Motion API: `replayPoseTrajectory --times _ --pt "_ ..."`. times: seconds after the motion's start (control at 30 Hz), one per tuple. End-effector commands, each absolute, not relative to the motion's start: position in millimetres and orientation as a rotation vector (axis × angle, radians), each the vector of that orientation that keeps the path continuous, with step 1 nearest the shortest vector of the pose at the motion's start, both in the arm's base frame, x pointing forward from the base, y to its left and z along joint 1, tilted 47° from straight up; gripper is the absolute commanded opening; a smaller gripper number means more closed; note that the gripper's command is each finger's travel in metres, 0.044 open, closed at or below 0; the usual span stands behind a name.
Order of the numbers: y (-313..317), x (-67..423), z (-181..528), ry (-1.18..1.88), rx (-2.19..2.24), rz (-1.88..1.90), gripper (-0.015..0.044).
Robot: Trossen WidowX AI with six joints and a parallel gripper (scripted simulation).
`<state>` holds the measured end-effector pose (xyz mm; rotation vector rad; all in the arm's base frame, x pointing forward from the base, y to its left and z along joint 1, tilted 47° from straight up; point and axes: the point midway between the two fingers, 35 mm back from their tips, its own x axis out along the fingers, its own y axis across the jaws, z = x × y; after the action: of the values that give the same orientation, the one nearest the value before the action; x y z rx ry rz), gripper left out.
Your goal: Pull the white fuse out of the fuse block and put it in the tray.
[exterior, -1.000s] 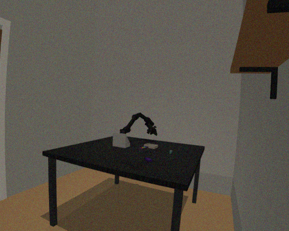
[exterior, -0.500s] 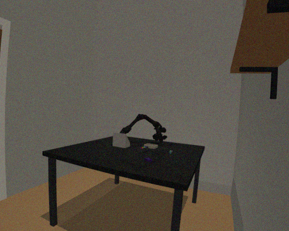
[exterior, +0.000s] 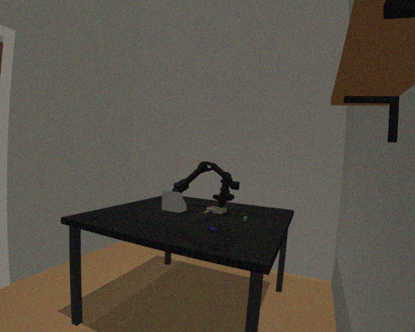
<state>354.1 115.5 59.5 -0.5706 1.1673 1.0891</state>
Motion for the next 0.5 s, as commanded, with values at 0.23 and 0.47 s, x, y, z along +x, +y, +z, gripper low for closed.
replayPoseTrajectory --times 0.23,0.47 --pt "26.5 293.8 -4.2 1.541 0.684 0.601 0.0064" --pt "26.5 293.8 -4.2 1.541 0.684 0.601 0.0064"
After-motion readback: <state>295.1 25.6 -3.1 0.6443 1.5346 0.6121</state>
